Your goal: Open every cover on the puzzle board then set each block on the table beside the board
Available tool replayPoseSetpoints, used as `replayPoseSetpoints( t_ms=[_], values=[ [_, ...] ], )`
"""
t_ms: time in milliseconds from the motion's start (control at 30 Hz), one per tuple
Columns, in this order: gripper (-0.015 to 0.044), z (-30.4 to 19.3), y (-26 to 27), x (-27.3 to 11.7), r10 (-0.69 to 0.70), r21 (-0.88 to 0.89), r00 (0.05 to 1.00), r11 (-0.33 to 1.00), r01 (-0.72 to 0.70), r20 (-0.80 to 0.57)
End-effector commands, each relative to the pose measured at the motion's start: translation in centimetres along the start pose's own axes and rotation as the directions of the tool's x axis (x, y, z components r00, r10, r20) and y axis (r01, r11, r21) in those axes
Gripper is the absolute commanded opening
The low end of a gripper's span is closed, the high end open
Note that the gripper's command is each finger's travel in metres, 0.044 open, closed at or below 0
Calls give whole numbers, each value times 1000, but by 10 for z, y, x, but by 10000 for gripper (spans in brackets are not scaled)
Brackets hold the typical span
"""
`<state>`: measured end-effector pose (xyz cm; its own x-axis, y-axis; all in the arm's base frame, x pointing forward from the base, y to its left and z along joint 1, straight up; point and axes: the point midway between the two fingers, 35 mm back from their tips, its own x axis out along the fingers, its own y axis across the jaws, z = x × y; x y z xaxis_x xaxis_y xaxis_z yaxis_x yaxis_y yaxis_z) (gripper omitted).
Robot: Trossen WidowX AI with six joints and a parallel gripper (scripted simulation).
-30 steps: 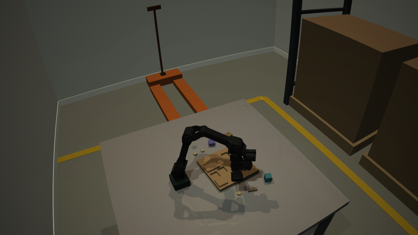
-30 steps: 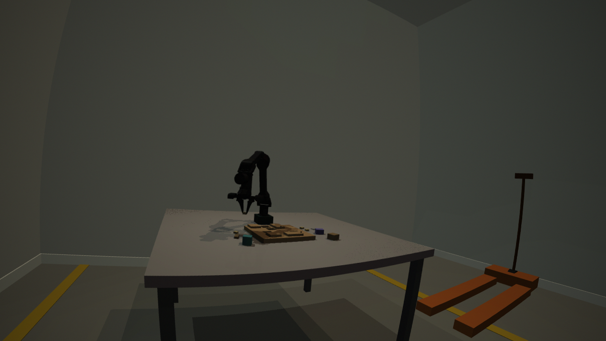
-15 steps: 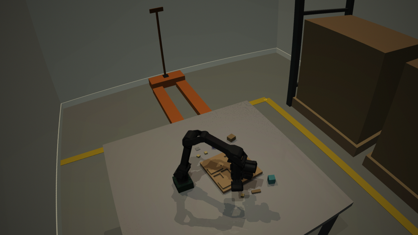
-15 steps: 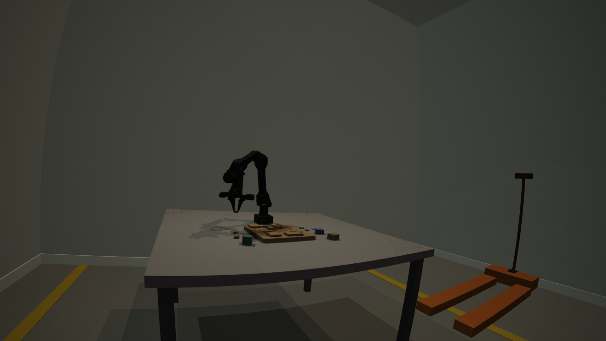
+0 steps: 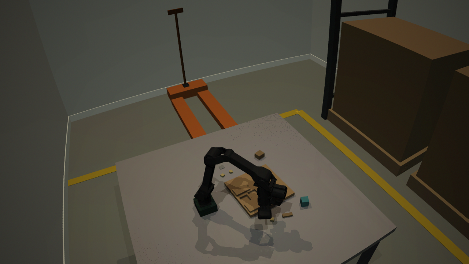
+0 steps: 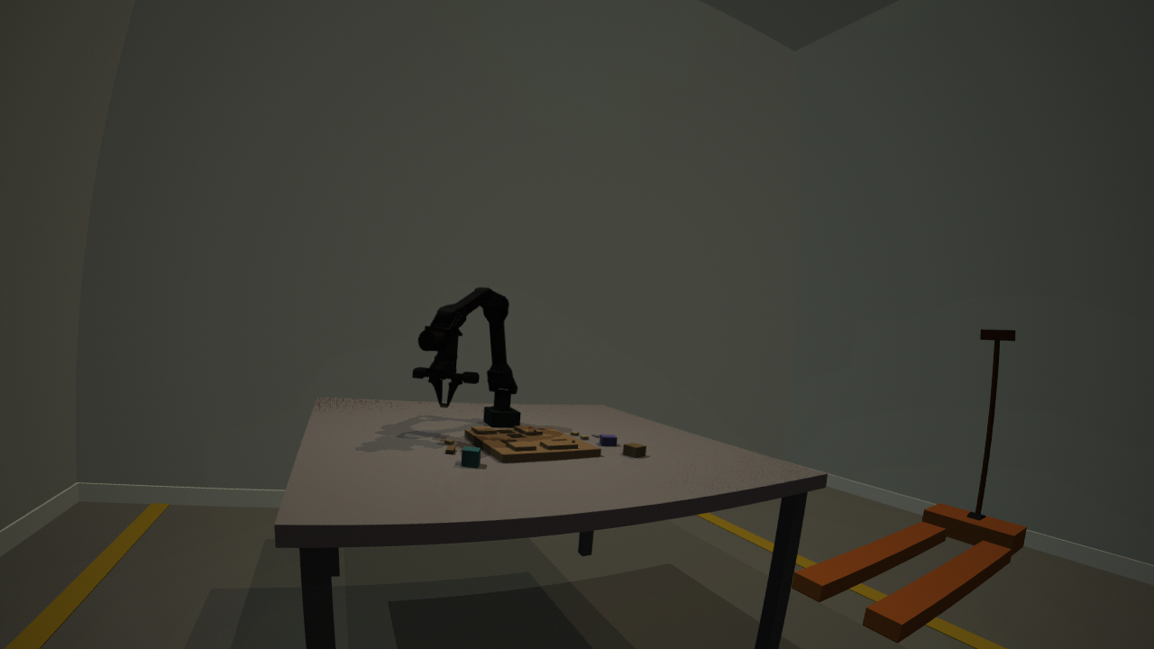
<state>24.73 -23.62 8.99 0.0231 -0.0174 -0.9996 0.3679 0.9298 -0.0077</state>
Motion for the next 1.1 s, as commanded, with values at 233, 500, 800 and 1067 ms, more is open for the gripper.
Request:
replayPoseSetpoints(
  t_ms=[233, 500, 800, 1067],
  values=[
    [80, 0, -1, 20, 1, -6, 1000, 1000, -1, -5],
    [80, 1, -1, 33, 1, -6, 1000, 1000, -1, -5],
    [80, 1, -1, 48, 1, -6, 1000, 1000, -1, -5],
    [80, 0, -1, 61, 1, -6, 1000, 1000, -1, -5]
  ],
)
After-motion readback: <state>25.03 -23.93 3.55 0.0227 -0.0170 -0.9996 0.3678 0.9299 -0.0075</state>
